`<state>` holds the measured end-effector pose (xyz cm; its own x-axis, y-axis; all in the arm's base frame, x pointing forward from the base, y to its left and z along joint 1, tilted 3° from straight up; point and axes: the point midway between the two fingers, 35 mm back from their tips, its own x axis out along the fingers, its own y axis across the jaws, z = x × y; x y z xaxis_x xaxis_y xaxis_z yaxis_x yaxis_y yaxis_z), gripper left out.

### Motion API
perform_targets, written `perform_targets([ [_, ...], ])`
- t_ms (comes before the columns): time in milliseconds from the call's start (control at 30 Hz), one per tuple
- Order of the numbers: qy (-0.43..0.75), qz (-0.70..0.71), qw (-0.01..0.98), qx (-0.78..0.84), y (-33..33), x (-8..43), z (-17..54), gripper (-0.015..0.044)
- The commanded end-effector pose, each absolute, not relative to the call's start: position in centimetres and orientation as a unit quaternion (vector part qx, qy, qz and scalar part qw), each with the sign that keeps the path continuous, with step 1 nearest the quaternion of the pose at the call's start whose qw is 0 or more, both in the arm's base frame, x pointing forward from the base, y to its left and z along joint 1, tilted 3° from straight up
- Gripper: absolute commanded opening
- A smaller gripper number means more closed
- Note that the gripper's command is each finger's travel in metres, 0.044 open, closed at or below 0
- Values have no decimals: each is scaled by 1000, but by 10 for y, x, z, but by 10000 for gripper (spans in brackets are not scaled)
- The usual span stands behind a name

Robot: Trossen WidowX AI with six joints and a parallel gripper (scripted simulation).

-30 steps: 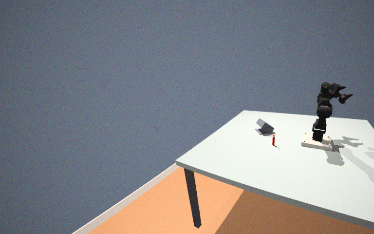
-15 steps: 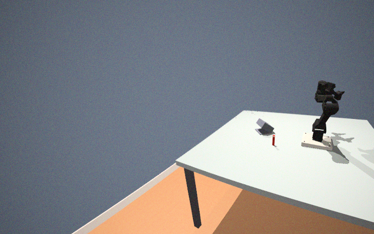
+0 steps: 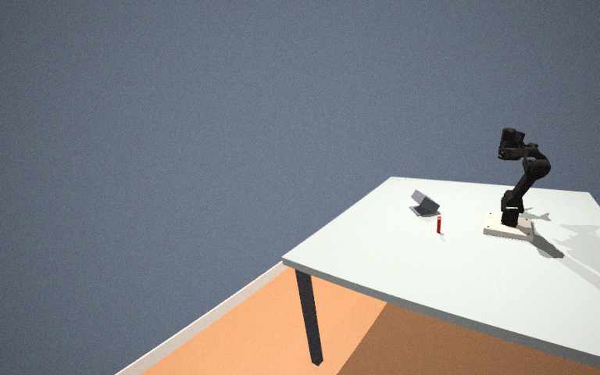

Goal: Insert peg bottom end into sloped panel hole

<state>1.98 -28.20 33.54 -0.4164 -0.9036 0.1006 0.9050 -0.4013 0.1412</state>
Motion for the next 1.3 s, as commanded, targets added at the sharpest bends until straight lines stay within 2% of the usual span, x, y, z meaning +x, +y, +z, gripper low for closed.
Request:
perform_targets([
  [0, -61, -813, 579, 1, -290, 45, 332, 440],
  [633, 55, -696, 716, 8, -292, 151, 306, 440],
  [1267, 178, -547, 818, 0, -253, 254, 272, 440],
])
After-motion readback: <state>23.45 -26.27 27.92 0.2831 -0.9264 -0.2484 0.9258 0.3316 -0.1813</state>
